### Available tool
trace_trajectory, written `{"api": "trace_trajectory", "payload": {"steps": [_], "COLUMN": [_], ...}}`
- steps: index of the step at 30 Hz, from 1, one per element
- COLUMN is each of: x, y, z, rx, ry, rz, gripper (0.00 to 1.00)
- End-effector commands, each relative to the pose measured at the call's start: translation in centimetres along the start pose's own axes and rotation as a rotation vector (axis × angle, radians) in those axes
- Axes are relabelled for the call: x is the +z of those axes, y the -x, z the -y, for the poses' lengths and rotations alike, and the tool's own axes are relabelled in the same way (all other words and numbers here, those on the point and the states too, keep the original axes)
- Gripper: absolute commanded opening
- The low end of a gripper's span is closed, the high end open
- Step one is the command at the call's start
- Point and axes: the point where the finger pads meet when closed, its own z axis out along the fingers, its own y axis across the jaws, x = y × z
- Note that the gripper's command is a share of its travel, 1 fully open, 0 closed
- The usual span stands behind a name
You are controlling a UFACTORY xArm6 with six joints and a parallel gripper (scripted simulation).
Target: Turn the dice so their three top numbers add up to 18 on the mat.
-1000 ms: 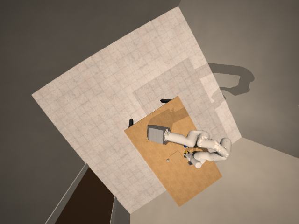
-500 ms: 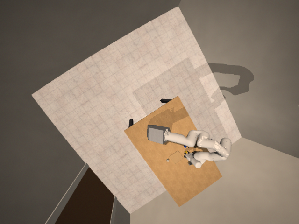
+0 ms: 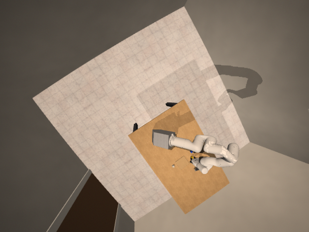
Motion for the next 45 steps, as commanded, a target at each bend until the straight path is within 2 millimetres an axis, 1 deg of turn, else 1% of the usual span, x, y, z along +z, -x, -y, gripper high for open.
{"api": "trace_trajectory", "payload": {"steps": [1,6,16,45], "x": [0.6,1.4,2.3,2.4], "y": [-0.1,-0.1,-0.1,-0.1], "z": [0.0,0.0,0.0,0.0], "rx": [-0.001,-0.001,-0.001,-0.001], "ry": [-0.001,-0.001,-0.001,-0.001], "rz": [-0.002,-0.002,-0.002,-0.002], "gripper": [0.42,0.42,0.42,0.42]}}
